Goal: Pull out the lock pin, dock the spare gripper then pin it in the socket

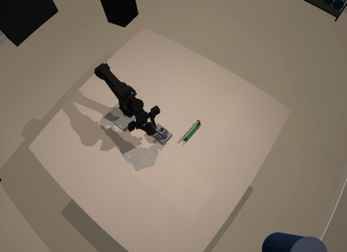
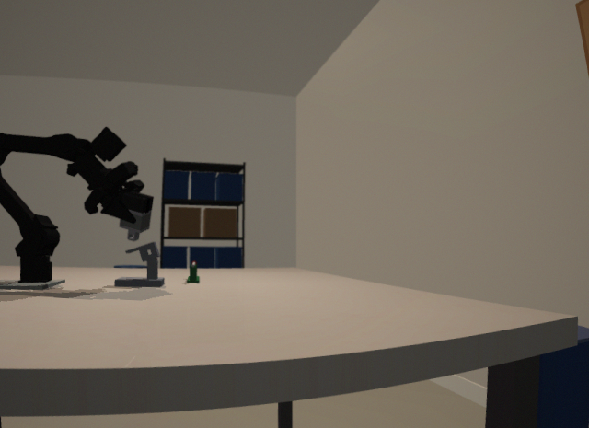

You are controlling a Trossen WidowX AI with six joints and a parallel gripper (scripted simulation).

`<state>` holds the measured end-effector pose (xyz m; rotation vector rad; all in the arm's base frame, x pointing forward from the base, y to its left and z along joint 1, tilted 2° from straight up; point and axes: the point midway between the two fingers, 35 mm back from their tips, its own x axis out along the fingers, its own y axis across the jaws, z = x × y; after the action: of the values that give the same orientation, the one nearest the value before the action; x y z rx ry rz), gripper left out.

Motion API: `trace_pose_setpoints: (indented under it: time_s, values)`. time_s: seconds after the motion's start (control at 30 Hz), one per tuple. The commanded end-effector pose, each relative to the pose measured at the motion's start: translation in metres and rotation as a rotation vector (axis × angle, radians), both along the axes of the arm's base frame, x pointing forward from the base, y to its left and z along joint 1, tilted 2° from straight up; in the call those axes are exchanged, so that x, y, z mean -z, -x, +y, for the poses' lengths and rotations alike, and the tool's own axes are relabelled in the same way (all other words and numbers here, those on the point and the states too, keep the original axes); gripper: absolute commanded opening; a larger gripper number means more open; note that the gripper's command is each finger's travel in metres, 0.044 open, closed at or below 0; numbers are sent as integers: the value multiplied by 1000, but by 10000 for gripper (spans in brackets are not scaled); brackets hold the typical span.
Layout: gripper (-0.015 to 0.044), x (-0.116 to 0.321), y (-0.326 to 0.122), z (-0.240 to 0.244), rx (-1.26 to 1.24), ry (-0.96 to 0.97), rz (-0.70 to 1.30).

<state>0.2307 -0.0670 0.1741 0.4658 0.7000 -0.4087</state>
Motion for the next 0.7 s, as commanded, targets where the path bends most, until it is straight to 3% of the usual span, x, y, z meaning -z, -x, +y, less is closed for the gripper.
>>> trace_pose_setpoints:
  time_s: [0.0, 0.67]
  values:
    - [0, -5, 0, 5, -43, 66, -59]
    - [0, -12, 4, 28, -195, 285, -268]
